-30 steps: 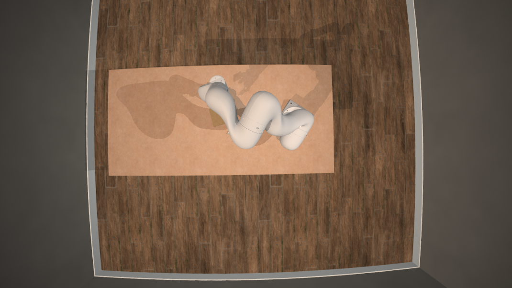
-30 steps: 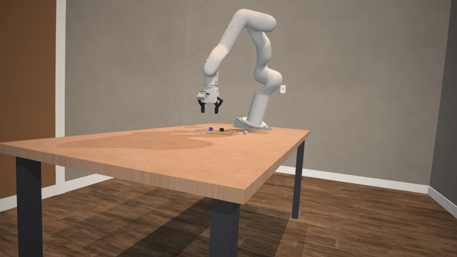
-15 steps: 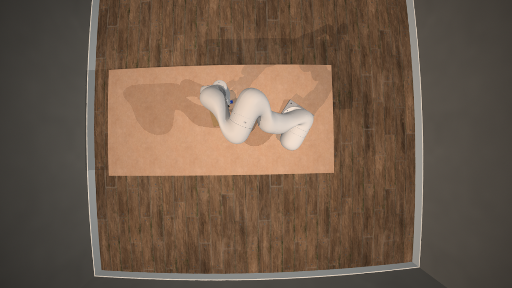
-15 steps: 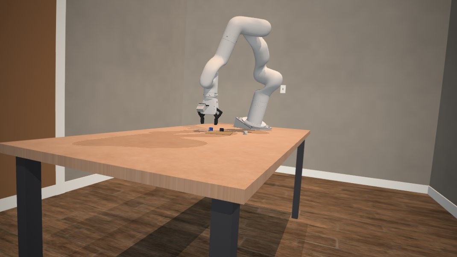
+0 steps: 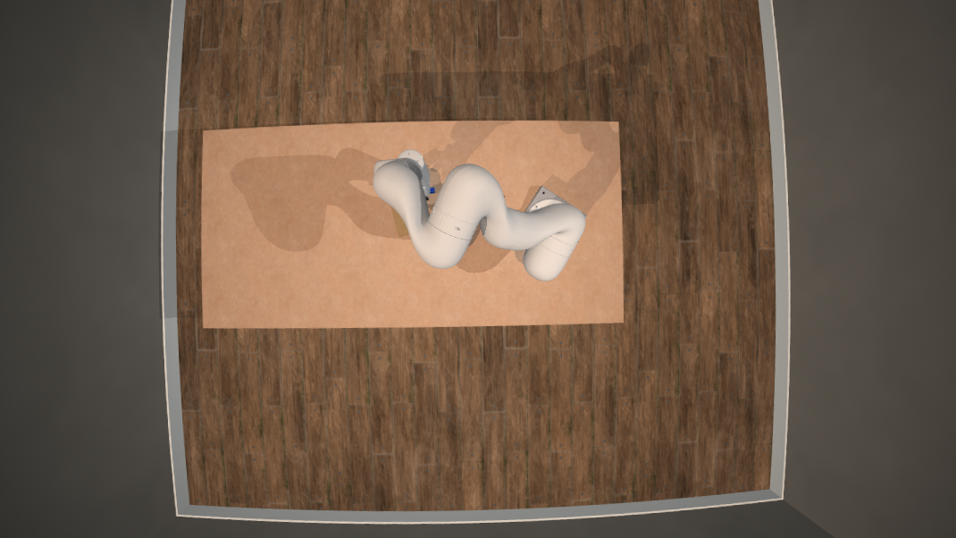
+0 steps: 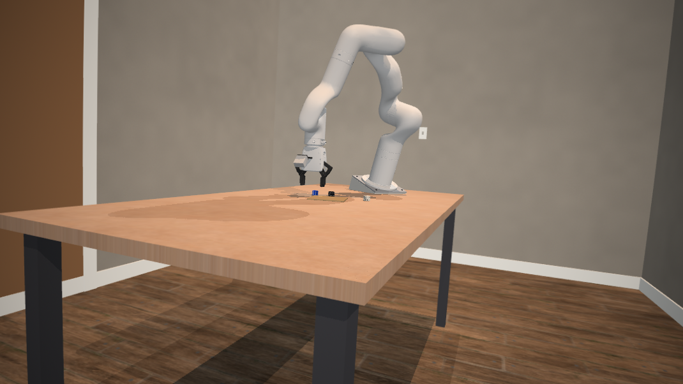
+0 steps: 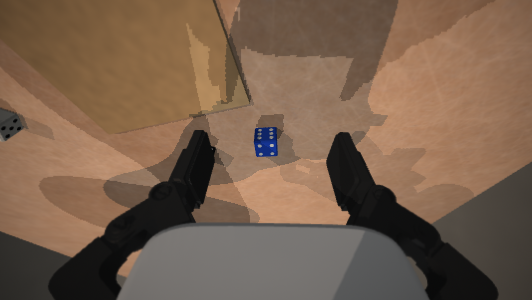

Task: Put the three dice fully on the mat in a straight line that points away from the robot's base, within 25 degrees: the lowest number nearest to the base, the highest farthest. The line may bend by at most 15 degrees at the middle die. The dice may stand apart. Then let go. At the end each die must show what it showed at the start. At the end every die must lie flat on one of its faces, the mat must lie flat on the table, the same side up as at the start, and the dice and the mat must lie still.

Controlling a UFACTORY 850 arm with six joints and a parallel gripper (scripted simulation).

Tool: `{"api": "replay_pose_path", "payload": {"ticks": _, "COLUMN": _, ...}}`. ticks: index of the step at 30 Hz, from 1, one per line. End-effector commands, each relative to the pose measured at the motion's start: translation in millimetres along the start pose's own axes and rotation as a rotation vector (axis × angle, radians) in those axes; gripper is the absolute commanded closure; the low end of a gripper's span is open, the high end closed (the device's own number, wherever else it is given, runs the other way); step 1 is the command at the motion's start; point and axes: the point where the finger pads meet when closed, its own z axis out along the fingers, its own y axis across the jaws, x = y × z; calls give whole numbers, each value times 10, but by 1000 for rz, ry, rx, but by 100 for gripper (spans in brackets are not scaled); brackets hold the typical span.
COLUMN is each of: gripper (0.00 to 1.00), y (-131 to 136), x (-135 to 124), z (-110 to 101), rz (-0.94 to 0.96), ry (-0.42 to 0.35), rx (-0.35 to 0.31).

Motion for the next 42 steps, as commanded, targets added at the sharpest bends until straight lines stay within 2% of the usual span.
{"api": "replay_pose_path", "payload": {"ticks": 1, "gripper": 0, "y": 3, "x": 8, "z": -6, "rz": 0, "ry": 2, "rx": -1}}
{"api": "replay_pose_path", "payload": {"ticks": 25, "gripper": 0, "y": -20, "x": 0, "z": -6, "rz": 0, "ry": 2, "rx": -1}}
{"api": "replay_pose_path", "payload": {"ticks": 32, "gripper": 0, "y": -179, "x": -53, "z": -6, "rz": 0, "ry": 2, "rx": -1}}
{"api": "replay_pose_path", "payload": {"ticks": 42, "gripper": 0, "y": -605, "x": -197, "z": -5, "rz": 0, "ry": 2, "rx": -1}}
